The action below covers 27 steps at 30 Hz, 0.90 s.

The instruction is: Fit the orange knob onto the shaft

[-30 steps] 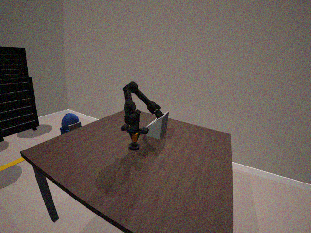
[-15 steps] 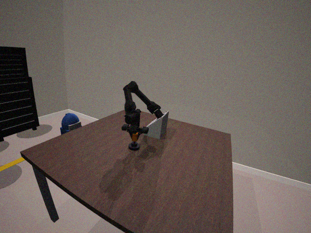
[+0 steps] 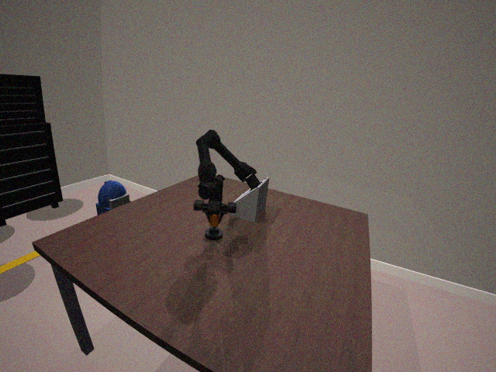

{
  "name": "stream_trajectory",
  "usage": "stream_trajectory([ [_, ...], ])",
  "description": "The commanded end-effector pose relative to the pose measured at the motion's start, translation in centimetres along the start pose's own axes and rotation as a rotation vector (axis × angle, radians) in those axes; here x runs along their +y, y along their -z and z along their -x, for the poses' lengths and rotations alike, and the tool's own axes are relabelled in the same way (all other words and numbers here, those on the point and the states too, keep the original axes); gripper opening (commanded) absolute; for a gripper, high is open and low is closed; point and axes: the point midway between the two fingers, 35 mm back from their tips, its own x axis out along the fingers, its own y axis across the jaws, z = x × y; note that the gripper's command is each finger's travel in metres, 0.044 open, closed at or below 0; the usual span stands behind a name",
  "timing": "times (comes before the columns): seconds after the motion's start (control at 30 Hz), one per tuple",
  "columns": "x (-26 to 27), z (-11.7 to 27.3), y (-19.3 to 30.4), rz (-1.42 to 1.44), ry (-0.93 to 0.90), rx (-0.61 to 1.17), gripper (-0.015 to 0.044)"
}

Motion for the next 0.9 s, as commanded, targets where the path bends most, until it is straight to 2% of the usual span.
stream_trajectory([
  [0.0, -0.02, -0.01, -0.01, 0.003, 0.003, 0.0, 0.0],
  [0.37, 0.1, 0.39, 0.2, 0.003, 0.003, 0.0, 0.0],
  [0.63, 0.03, 0.18, 0.2, 0.205, 0.003, 0.0, 0.0],
  [0.87, 0.04, 0.13, 0.03, 0.213, 0.003, 0.0, 0.0],
])
